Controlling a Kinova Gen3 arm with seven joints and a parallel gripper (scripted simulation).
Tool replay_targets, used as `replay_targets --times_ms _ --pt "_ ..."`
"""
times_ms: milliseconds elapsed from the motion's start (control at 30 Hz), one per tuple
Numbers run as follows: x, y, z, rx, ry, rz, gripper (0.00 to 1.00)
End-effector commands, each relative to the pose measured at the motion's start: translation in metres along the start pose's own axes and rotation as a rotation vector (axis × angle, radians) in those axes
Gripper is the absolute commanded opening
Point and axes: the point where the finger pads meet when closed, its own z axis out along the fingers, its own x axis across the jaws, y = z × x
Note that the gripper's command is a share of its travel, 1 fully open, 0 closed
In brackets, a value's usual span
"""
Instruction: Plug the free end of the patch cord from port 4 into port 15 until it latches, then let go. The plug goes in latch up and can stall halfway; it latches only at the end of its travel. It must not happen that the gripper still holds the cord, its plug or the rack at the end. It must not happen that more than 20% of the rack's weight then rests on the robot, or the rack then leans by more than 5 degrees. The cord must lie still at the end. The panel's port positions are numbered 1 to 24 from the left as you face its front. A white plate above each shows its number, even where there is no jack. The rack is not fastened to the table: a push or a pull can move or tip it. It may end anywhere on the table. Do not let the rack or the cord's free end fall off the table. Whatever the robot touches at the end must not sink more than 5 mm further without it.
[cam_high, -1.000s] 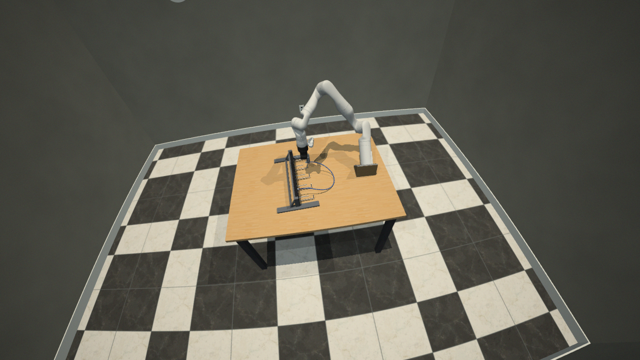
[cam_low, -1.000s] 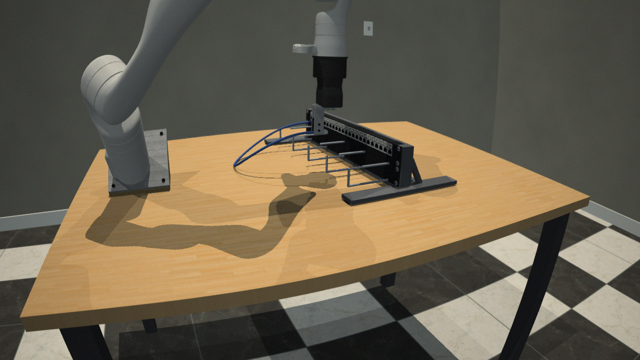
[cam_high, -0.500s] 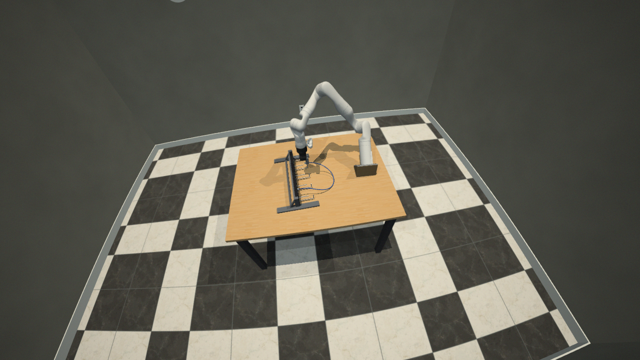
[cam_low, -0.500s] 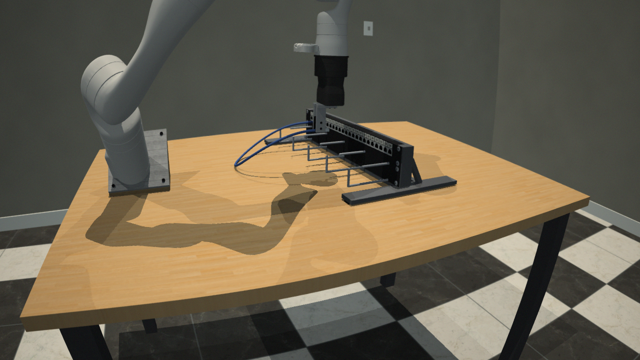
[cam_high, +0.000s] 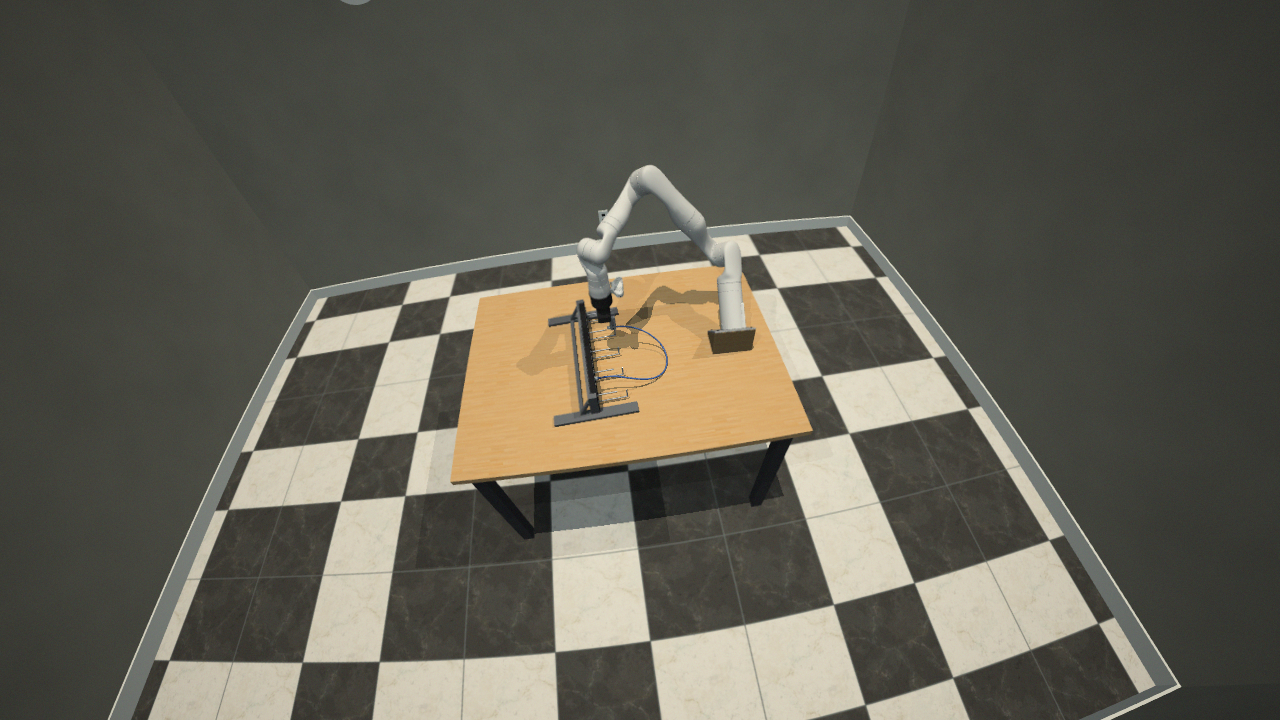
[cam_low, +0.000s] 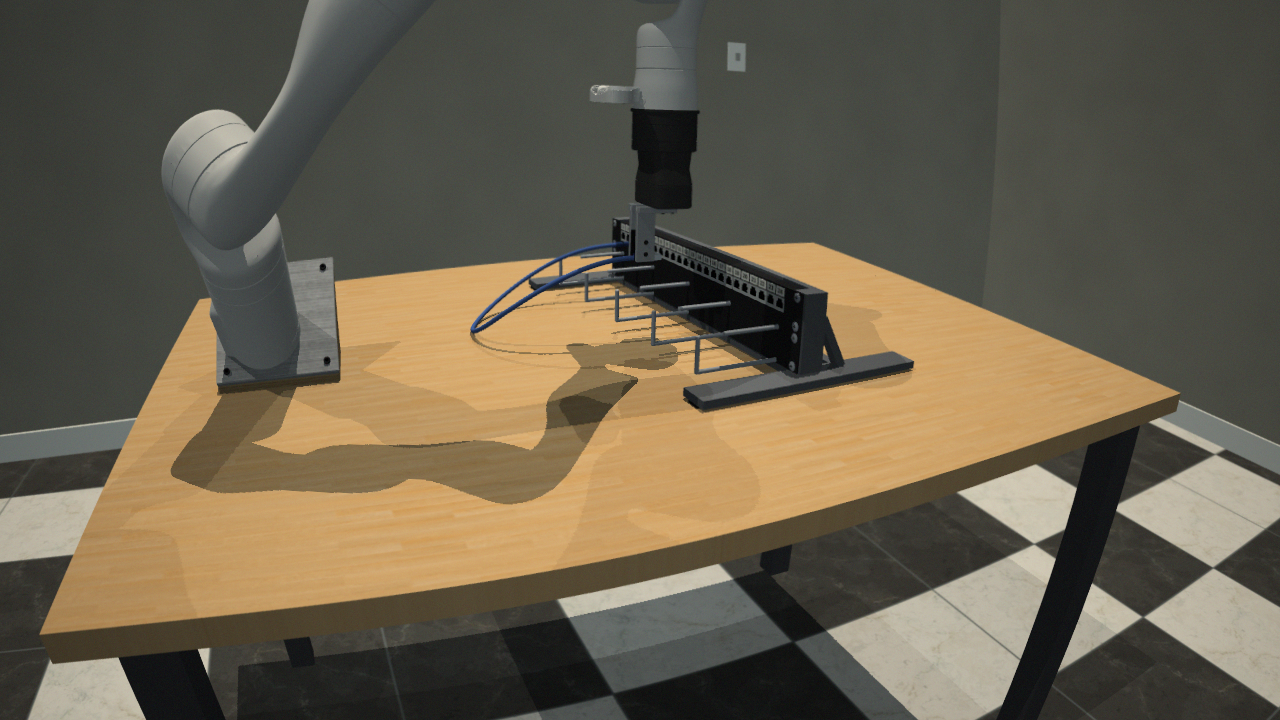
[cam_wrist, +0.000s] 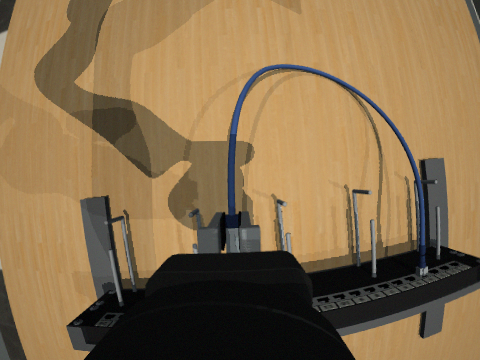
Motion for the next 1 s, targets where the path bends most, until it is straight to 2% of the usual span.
replay_targets --times_ms 0,967 --pt "0.0023 0.0015 -0.0004 -0.001 0.0 -0.007 0.0" --pt "0.01 0.0083 -0.0023 -0.001 0.0 -0.061 0.0"
